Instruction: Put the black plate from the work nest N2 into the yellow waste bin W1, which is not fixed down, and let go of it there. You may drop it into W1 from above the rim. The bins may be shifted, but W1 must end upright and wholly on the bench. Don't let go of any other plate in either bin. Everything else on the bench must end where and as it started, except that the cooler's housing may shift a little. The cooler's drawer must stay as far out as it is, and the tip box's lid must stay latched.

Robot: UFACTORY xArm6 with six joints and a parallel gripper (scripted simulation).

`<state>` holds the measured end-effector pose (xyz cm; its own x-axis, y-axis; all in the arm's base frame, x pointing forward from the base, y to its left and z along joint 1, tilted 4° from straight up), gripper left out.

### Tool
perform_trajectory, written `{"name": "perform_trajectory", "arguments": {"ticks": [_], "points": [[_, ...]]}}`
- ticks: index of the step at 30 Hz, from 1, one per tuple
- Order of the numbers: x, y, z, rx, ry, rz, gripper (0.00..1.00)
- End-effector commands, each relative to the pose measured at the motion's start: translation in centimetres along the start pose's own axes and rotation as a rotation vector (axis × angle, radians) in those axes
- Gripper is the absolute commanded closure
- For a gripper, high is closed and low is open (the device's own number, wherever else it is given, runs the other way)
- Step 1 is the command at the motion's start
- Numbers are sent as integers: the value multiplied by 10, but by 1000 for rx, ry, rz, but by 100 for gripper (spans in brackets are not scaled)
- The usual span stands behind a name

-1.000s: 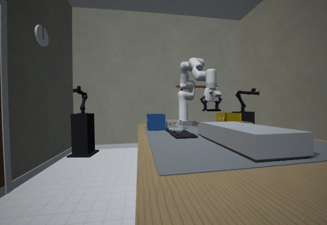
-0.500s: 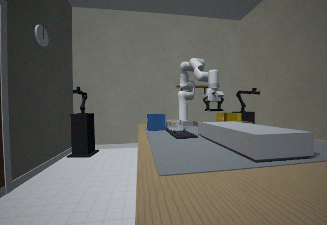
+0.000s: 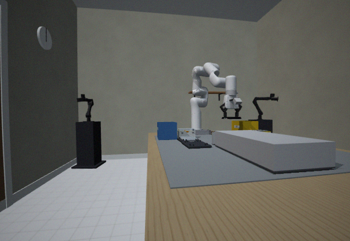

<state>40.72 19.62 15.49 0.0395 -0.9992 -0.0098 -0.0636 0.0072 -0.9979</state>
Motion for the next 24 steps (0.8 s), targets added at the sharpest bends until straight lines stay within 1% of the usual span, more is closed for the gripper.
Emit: {"name": "perform_trajectory", "arguments": {"ticks": [1,24], "points": [[-10,-2,-7,5,1,2,100],[-52,-2,-43,4,0,2,100]]}}
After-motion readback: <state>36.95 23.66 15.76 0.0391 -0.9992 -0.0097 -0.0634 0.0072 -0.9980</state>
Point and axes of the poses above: the point where the finger pads meet when closed, its own y axis out along the fingers, its own x axis across the jaws, z = x × y, the point moved 5 cm from there along -y, back along the fingers, and after that the axes turned 6 degrees about y, right-handed, at the moved point
